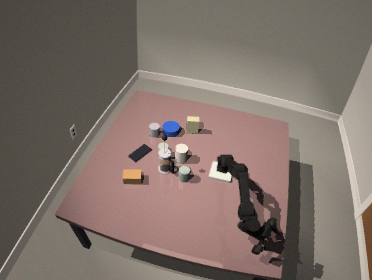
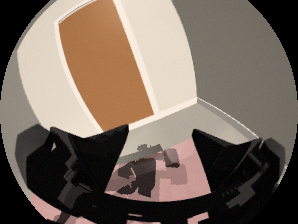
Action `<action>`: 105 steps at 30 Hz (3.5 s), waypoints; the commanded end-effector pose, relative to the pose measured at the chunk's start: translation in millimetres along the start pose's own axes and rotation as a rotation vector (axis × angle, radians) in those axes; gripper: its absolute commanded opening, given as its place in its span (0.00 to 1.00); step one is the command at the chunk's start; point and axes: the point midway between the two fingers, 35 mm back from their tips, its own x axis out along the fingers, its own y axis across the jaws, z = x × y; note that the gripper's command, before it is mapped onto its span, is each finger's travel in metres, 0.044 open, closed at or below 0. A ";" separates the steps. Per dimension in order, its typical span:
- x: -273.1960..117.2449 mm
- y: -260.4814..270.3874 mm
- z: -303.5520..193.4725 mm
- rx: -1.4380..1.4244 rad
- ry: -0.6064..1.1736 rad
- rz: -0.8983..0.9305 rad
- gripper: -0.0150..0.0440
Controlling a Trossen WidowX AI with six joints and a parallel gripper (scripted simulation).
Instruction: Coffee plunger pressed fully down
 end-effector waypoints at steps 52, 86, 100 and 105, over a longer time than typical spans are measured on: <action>-690.9 221.7 -76.9 0.676 -0.292 -2.141 1.00; -704.1 269.5 -181.3 0.822 -0.309 -2.404 1.00; -717.0 258.0 -191.6 0.821 -0.310 -2.406 1.00; -717.0 258.0 -191.6 0.821 -0.310 -2.406 0.78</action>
